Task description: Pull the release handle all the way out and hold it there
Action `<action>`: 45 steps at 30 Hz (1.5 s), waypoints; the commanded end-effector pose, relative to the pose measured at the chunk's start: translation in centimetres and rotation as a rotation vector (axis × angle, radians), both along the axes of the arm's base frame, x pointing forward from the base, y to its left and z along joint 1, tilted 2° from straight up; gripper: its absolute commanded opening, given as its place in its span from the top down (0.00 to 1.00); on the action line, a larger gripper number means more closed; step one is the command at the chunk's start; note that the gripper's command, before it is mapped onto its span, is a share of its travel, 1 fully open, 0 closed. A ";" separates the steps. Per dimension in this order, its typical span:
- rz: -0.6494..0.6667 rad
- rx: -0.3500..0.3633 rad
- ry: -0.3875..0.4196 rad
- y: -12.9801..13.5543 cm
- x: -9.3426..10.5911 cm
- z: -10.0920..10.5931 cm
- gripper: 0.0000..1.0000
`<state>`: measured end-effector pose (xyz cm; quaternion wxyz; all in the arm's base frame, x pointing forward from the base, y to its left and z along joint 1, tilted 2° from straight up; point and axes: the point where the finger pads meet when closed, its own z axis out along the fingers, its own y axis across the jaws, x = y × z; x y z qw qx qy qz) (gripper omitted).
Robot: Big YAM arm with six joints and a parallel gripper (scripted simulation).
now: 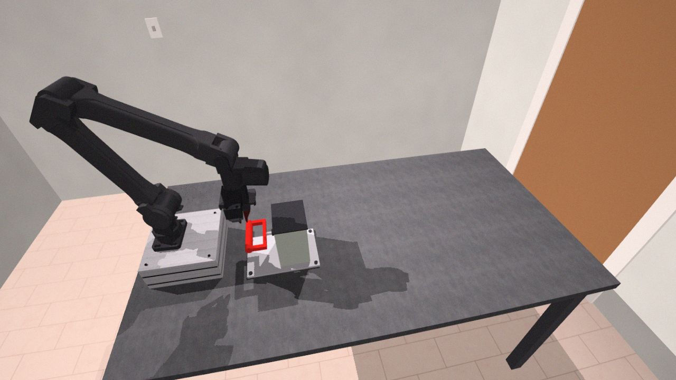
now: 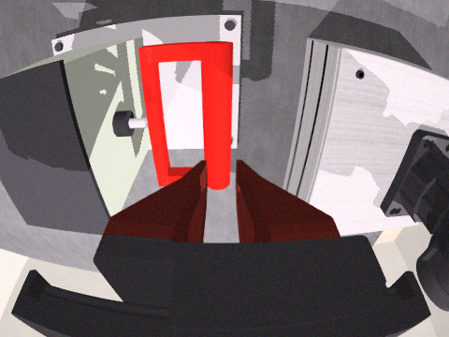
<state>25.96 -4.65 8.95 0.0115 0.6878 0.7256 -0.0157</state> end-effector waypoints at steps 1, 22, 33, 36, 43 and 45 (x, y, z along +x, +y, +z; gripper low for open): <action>-0.020 -0.006 -0.025 -0.6 1.7 1.3 1.00; -0.020 -0.006 -0.025 -0.6 1.7 1.3 1.00; -0.020 -0.006 -0.025 -0.6 1.7 1.3 1.00; -0.020 -0.006 -0.025 -0.6 1.7 1.3 1.00; -0.020 -0.006 -0.025 -0.6 1.7 1.3 0.52; -0.020 -0.006 -0.025 -0.6 1.7 1.3 0.52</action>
